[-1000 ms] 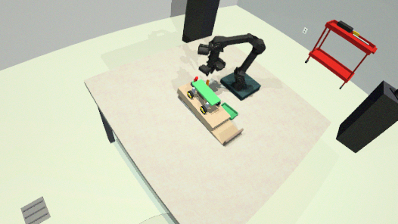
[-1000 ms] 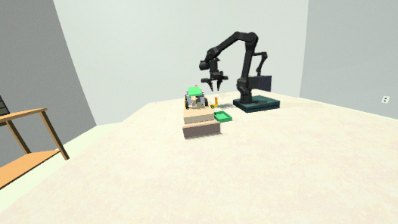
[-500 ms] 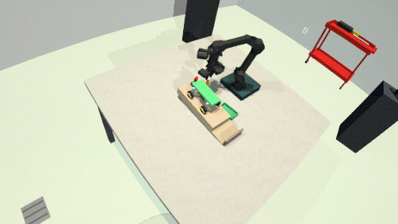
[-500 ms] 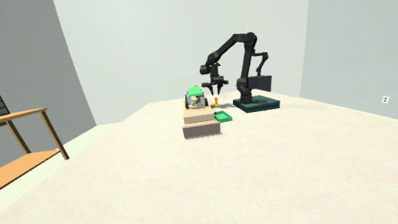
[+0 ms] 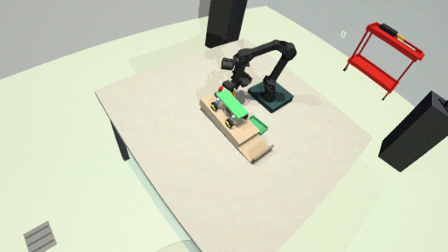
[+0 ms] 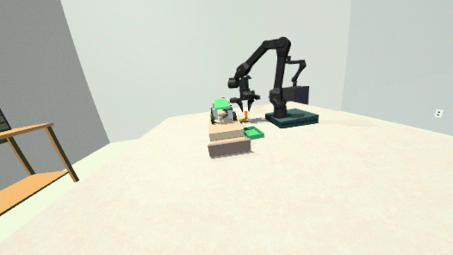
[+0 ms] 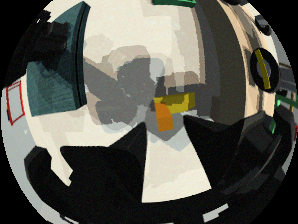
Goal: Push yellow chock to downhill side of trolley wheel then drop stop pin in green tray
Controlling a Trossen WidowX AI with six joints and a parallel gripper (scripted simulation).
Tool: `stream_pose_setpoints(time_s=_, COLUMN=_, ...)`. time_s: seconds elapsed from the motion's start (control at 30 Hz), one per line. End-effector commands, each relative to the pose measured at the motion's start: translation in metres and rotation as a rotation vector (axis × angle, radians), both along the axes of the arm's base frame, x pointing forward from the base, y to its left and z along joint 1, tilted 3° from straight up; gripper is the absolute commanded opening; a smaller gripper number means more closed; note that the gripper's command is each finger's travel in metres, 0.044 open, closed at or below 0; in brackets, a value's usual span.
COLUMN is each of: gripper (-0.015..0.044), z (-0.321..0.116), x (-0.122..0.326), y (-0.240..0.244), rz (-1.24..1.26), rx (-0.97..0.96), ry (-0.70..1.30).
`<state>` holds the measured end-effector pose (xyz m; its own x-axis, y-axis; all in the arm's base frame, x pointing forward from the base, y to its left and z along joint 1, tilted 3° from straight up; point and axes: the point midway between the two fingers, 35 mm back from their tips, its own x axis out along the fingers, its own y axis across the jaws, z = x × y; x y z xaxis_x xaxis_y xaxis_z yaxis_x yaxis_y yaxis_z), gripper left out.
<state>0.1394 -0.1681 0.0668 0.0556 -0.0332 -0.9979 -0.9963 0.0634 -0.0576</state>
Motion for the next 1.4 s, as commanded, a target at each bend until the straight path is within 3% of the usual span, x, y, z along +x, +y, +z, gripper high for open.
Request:
stream_pose_setpoints(time_s=0.0, gripper=0.019, z=-0.008, x=0.0, y=0.001, rz=-0.002, rx=0.008, ry=-0.001)
stream_pose_setpoints(time_s=0.87, gripper=0.019, z=-0.033, x=0.002, y=0.001, rz=-0.002, rx=0.008, ry=-0.001)
stream_pose_setpoints(time_s=1.03, gripper=0.0059, z=-0.03, x=0.001, y=0.0, rz=0.001, rx=0.002, ry=0.002)
stream_pose_setpoints(time_s=1.37, gripper=0.0, z=-0.027, x=0.001, y=0.0, rz=0.001, rx=0.003, ry=0.001)
